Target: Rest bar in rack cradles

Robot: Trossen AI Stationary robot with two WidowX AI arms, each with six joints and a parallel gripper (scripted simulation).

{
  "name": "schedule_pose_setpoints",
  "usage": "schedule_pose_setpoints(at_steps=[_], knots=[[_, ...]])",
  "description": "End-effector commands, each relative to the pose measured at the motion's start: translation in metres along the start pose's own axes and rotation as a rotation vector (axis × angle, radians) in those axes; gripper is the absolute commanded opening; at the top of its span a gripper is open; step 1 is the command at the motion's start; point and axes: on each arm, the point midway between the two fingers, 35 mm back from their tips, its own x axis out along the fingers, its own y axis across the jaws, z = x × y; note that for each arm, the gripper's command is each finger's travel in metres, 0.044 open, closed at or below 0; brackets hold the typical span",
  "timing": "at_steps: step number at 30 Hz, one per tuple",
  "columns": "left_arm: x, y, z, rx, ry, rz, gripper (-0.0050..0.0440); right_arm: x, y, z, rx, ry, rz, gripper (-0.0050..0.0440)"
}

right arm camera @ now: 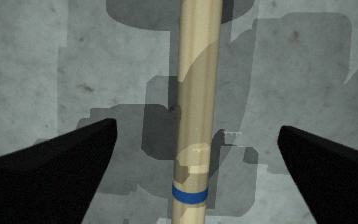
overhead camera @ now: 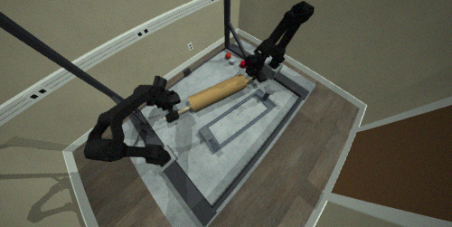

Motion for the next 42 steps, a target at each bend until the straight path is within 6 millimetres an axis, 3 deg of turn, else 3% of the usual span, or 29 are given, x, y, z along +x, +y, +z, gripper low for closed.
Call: schedule_pose_setpoints(at_steps=[1, 16, 20, 21, 42], knots=[[-0.001, 0.0, 0.0, 0.002, -0.006, -0.002, 0.005, 0.006, -0.002, -0.001, -0.001, 0.006, -0.006, 0.04], [-0.001, 0.0, 0.0, 0.002, -0.006, -0.002, 0.005, 0.043, -0.001, 0.0, 0.0, 0.005, -0.004, 0.04], [-0.001, 0.0, 0.0, 0.002, -0.006, -0.002, 0.005, 0.045, -0.001, 0.0, 0.0, 0.004, -0.004, 0.04], [-0.001, 0.0, 0.0, 0.002, -0.006, -0.002, 0.005, 0.045, -0.001, 0.0, 0.0, 0.004, -0.005, 0.005], [0.0, 0.0, -0.001, -0.001, 0.0, 0.001, 0.005, 0.044, -0.002, -0.002, -0.005, 0.003, -0.006, 0.005]])
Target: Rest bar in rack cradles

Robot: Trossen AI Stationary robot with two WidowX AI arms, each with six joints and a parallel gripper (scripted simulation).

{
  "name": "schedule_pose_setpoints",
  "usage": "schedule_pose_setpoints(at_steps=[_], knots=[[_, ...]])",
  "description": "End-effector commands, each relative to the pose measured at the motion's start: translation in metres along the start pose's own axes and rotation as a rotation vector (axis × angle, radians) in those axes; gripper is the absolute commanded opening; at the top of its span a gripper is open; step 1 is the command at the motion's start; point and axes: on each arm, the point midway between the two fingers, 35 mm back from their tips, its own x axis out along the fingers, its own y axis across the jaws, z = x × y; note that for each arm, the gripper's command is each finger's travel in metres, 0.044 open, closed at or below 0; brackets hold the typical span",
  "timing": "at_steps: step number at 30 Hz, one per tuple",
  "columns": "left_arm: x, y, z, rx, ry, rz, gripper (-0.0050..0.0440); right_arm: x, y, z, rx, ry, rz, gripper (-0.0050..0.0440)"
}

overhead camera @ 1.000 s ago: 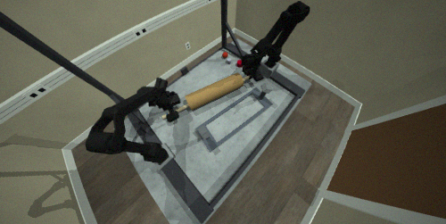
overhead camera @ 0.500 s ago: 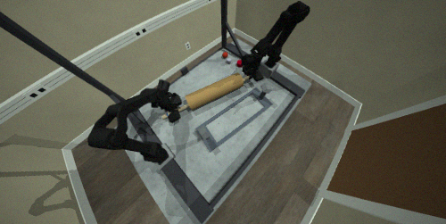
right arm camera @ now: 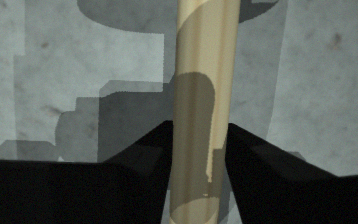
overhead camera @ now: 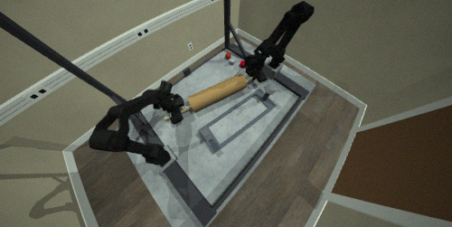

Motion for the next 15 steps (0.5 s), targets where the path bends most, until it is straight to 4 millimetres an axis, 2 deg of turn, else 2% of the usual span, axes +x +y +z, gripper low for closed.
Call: schedule_pose_setpoints(at_steps=[1, 10, 15], knots=[[0.0, 0.0, 0.0, -0.002, 0.0, 0.002, 0.005, -0.001, -0.002, -0.002, -0.005, 0.001, -0.002, 0.005], [-0.002, 0.0, 0.002, -0.002, -0.013, 0.002, 0.005, -0.003, -0.002, -0.001, -0.005, -0.002, 0.003, 0.005], [-0.008, -0.001, 0.007, -0.003, -0.023, -0.004, 0.005, -0.014, 0.006, 0.005, 0.001, -0.014, 0.031, 0.005]])
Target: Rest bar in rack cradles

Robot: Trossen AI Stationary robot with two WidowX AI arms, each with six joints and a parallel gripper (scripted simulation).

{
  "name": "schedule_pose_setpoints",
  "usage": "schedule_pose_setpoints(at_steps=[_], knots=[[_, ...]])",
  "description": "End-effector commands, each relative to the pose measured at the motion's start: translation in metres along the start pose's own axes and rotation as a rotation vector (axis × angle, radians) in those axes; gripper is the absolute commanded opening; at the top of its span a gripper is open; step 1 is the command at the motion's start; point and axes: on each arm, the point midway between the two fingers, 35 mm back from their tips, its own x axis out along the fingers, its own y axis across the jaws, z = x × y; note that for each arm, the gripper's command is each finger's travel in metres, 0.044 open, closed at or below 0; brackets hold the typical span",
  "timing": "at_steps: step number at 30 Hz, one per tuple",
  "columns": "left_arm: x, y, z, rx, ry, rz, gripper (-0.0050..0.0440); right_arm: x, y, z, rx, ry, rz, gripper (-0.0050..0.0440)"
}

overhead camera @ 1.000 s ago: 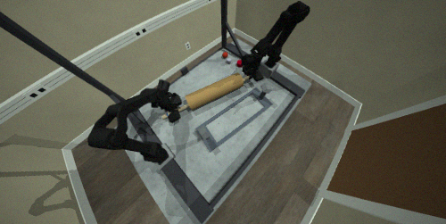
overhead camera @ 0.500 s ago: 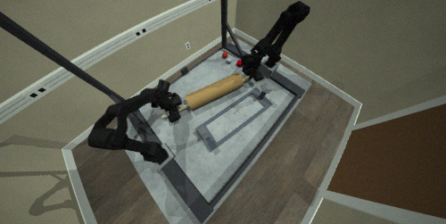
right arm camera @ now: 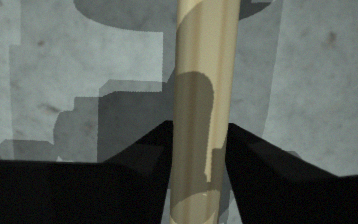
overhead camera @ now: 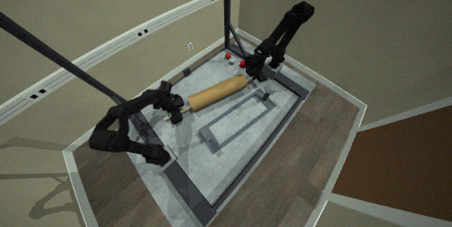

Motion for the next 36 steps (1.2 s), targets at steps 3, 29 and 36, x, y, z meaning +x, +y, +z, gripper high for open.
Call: schedule_pose_setpoints(at_steps=[3, 29, 36], knots=[[-0.01, -0.001, 0.007, -0.003, -0.021, -0.006, 0.005, -0.017, 0.008, 0.006, 0.003, -0.017, 0.04, 0.005], [-0.065, 0.0, 0.015, -0.006, -0.019, -0.003, 0.005, -0.071, 0.006, 0.014, 0.0, -0.017, 0.04, 0.005], [-0.096, -0.001, 0.021, -0.005, -0.029, -0.007, 0.005, -0.103, 0.007, 0.019, 0.004, -0.021, 0.052, 0.005]])
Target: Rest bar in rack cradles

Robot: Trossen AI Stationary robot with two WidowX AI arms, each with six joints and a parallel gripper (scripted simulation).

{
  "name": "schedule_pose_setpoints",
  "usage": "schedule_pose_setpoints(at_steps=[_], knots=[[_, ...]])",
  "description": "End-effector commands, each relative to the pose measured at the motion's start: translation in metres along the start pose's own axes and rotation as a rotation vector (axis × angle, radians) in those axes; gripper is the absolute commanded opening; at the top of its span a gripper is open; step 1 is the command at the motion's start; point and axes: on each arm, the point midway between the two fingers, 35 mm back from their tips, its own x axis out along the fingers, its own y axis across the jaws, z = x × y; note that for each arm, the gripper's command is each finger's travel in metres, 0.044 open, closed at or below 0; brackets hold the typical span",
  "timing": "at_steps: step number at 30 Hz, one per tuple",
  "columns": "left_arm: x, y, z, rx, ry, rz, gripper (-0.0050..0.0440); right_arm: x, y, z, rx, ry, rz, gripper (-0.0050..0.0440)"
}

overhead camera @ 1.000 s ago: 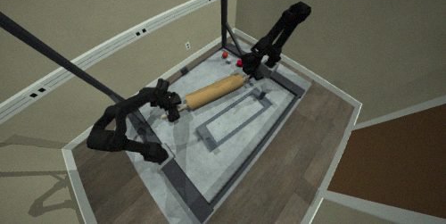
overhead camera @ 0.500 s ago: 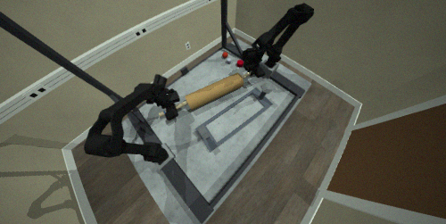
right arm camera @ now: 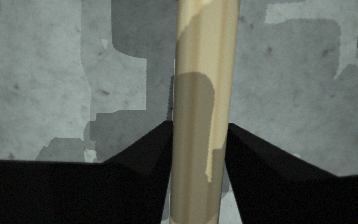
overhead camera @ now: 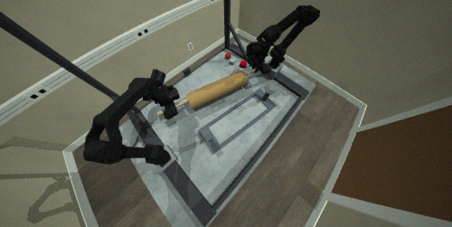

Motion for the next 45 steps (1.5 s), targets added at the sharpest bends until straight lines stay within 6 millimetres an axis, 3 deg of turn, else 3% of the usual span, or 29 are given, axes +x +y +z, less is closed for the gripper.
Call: schedule_pose_setpoints(at_steps=[1, 7, 10, 12, 22, 23, 45], knots=[[-0.016, -0.001, 0.008, -0.004, -0.035, -0.006, 0.005, -0.022, 0.006, 0.003, 0.002, -0.018, 0.046, 0.005], [-0.034, -0.001, 0.011, -0.005, -0.038, -0.003, 0.005, -0.04, 0.006, 0.007, 0.002, -0.022, 0.051, 0.005], [-0.03, -0.001, 0.009, -0.005, -0.033, -0.003, 0.005, -0.036, 0.005, 0.005, 0.001, -0.019, 0.046, 0.005], [-0.045, 0.0, 0.013, -0.005, -0.039, -0.003, 0.005, -0.051, 0.006, 0.008, -0.001, -0.022, 0.052, 0.005], [-0.069, 0.0, 0.017, -0.005, -0.043, -0.003, 0.005, -0.073, 0.006, 0.012, -0.004, -0.02, 0.048, 0.005], [-0.06, -0.001, 0.013, -0.005, -0.032, -0.004, 0.005, -0.067, 0.004, 0.009, -0.002, -0.016, 0.048, 0.005], [-0.061, 0.0, 0.015, -0.004, -0.038, -0.001, 0.005, -0.069, 0.005, 0.01, -0.001, -0.02, 0.054, 0.005]])
